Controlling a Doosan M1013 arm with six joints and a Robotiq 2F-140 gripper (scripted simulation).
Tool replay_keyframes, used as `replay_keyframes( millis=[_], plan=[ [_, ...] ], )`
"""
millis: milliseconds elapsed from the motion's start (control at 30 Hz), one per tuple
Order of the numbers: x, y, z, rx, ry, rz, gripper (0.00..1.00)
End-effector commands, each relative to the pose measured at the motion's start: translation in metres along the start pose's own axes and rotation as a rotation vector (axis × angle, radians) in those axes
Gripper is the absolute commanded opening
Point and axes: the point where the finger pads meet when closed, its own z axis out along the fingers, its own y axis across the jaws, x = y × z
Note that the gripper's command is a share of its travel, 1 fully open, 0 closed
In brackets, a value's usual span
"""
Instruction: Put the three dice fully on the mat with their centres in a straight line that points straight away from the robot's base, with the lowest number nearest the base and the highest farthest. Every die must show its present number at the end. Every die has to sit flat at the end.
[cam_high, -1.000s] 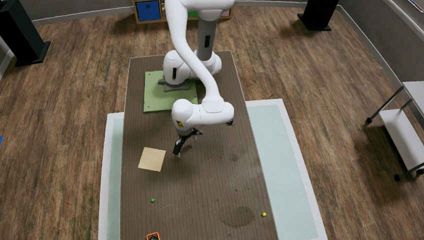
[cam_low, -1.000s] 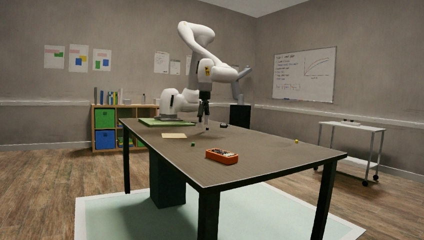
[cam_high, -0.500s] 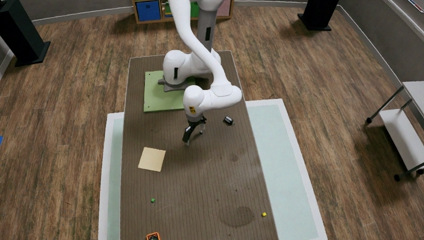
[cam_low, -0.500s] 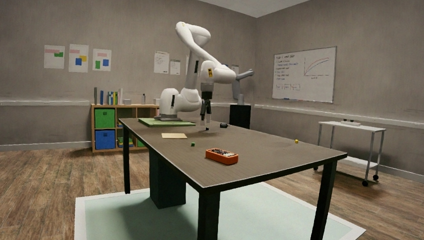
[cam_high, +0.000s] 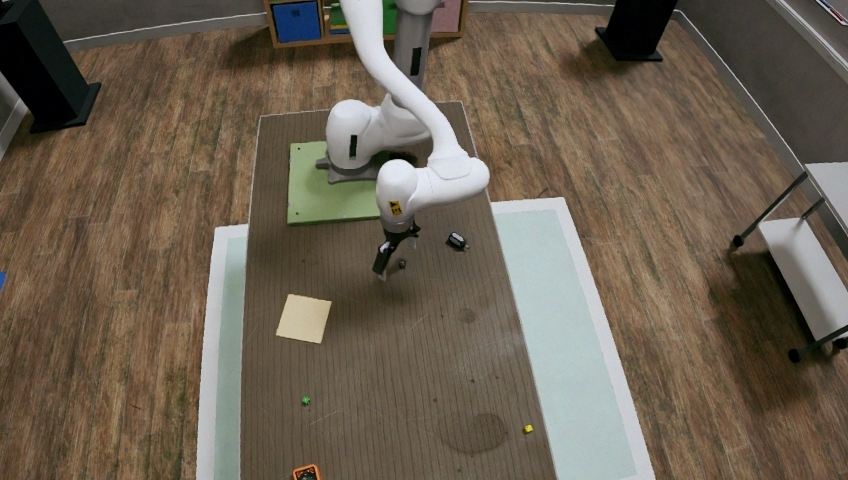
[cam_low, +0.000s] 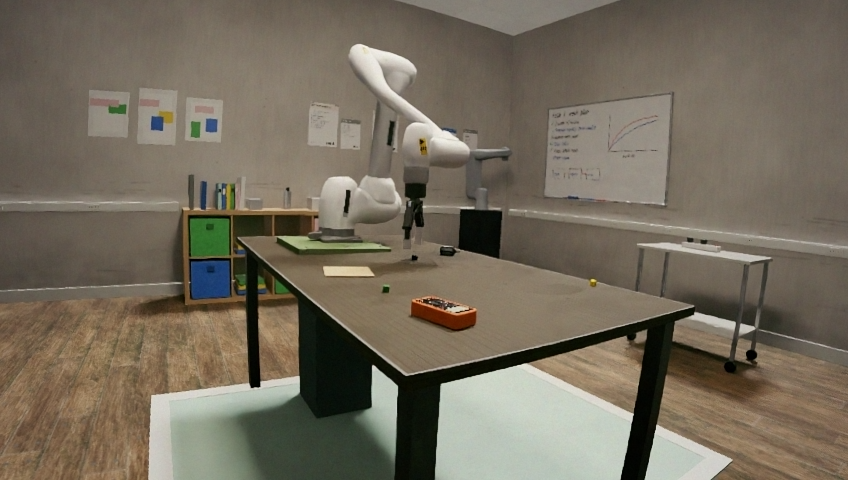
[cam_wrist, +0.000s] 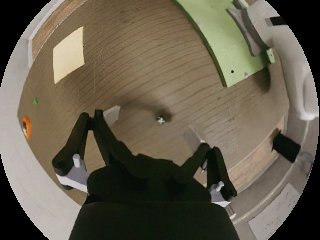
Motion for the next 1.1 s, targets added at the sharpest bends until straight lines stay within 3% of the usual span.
replay_keyframes(
  millis=[0, 1067],
  plan=[
    [0.0001, 0.0043, -0.0005, 0.000, -0.001, 0.000, 1.00],
    [0.0004, 0.0073, -0.0005, 0.000, -0.001, 0.000, 1.00]
  ],
)
